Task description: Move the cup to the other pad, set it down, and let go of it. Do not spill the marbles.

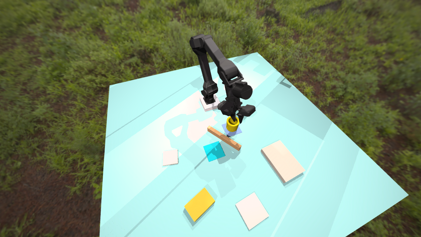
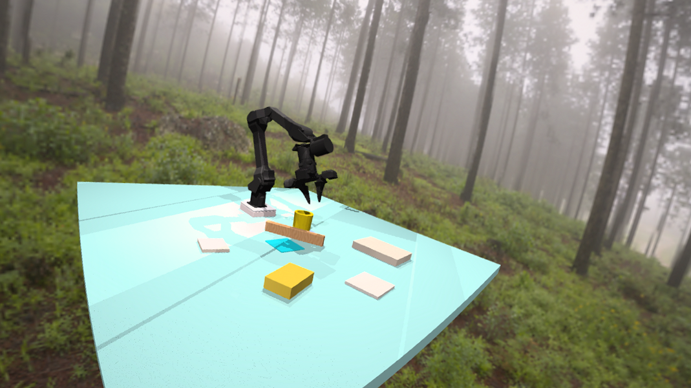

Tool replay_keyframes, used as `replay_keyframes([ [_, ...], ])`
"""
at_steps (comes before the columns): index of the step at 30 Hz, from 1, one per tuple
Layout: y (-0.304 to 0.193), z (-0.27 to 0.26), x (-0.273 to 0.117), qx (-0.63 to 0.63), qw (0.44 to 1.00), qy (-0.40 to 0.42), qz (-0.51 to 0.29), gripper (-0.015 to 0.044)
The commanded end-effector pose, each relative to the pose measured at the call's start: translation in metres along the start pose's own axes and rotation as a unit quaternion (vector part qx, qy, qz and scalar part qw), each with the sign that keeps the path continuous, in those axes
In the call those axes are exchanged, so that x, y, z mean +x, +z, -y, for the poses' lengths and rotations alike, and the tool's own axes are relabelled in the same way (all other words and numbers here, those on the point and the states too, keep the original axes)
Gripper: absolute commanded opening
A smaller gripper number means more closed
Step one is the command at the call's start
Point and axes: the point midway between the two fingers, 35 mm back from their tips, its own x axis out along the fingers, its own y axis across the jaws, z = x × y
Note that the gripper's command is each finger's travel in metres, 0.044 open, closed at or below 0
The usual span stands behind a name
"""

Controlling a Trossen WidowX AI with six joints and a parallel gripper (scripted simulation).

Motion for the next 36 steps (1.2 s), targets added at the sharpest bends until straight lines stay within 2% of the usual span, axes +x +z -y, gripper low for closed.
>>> replay_keyframes([
  [1, -0.033, 0.058, -0.008, 0.227, 0.947, -0.225, -0.011, 0.0167],
  [16, -0.034, 0.056, -0.006, 0.227, 0.947, -0.225, -0.011, 0.0167],
  [36, -0.038, 0.068, 0.024, 0.227, 0.947, -0.225, -0.011, 0.0167],
])
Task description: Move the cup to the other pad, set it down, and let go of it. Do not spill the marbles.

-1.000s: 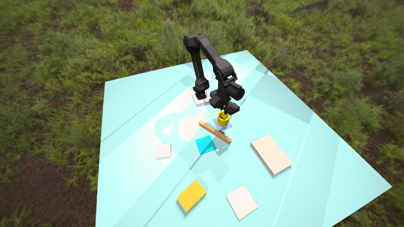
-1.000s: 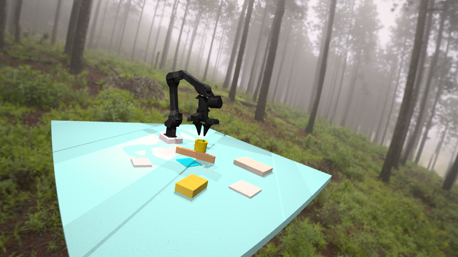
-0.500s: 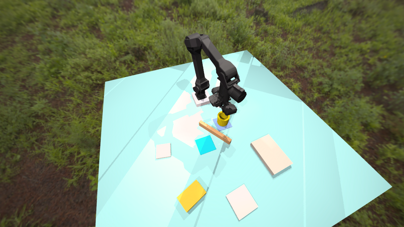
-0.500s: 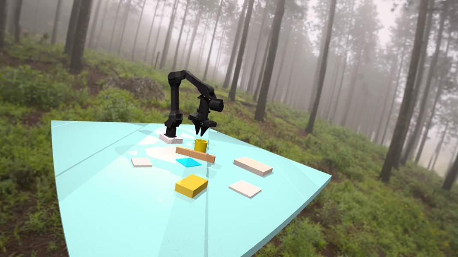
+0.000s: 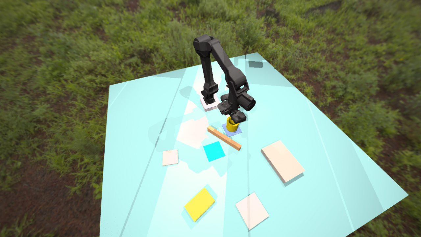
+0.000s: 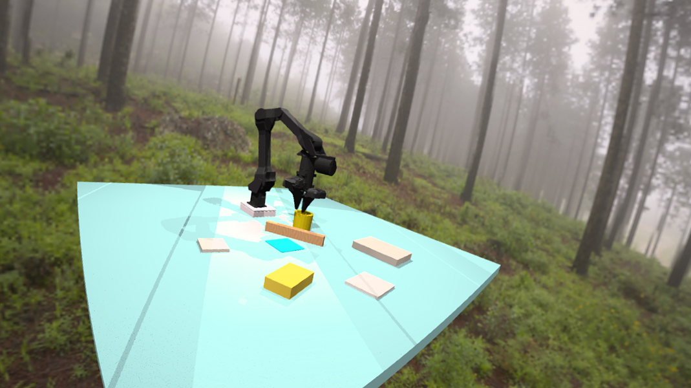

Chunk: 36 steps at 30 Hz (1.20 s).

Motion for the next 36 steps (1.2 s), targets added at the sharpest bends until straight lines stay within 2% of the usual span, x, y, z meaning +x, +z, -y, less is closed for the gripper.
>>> replay_keyframes([
  [1, 0.0, 0.001, 0.007, 0.001, 1.0, -0.002, -0.001, 0.0167],
  [23, 0.0, 0.003, 0.037, 0.001, 1.0, -0.002, -0.001, 0.0167],
  [36, 0.001, 0.003, 0.035, 0.002, 1.0, -0.002, 0.001, 0.008],
])
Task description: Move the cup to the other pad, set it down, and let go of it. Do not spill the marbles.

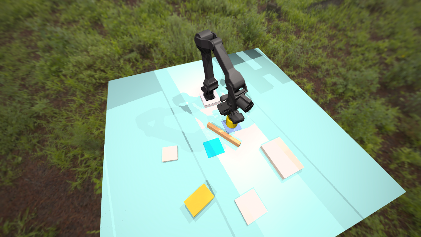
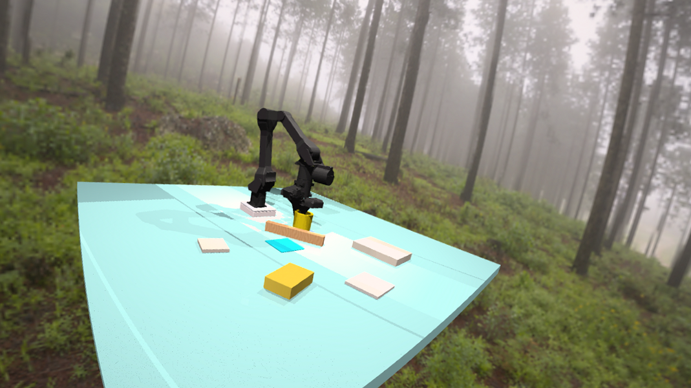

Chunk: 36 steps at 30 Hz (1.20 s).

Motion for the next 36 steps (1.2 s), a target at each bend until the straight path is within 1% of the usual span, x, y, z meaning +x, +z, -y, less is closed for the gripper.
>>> replay_keyframes([
  [1, 0.0, 0.0, 0.0, 0.0, 1.0, 0.0, 0.0, 0.0073],
  [11, 0.0, 0.0, 0.0, 0.0, 1.0, 0.0, 0.0, 0.0],
  [16, 0.0, -0.001, -0.008, 0.0, 1.0, 0.0, 0.0, 0.0],
  [32, 0.0, 0.0, -0.057, 0.0, 1.0, 0.0, -0.001, 0.0],
  [36, 0.001, 0.001, -0.061, 0.0, 1.0, 0.0, -0.001, 0.0],
])
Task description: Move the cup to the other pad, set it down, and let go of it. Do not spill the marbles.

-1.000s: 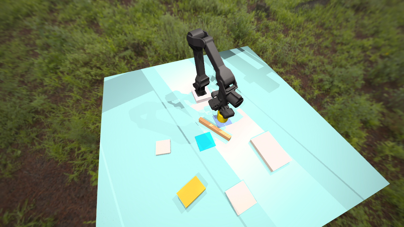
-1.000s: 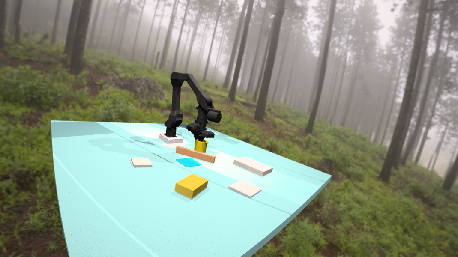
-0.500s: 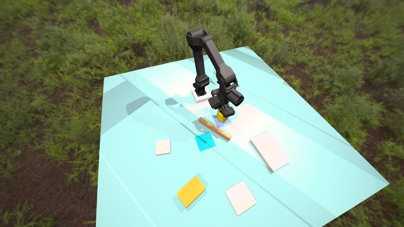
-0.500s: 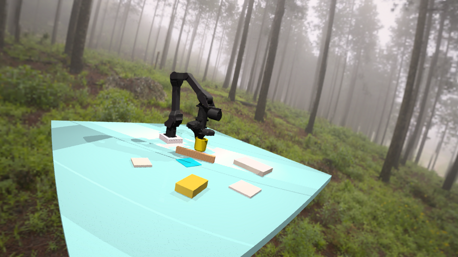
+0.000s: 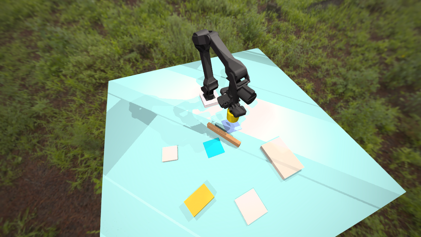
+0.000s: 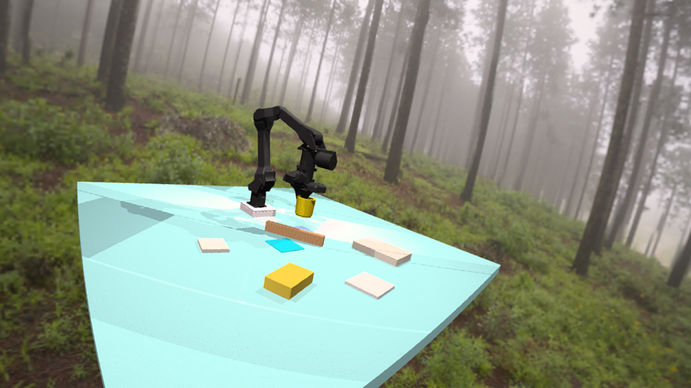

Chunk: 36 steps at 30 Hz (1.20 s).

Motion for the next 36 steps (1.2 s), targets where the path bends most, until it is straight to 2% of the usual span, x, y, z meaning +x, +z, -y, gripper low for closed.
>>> replay_keyframes([
  [1, 0.0, 0.0, -0.005, 0.001, 1.0, 0.003, -0.002, 0.0],
  [19, 0.001, -0.001, -0.001, 0.0, 1.0, 0.001, 0.0, 0.0],
  [36, 0.023, -0.015, -0.002, 0.001, 1.0, 0.002, 0.0, 0.0],
])
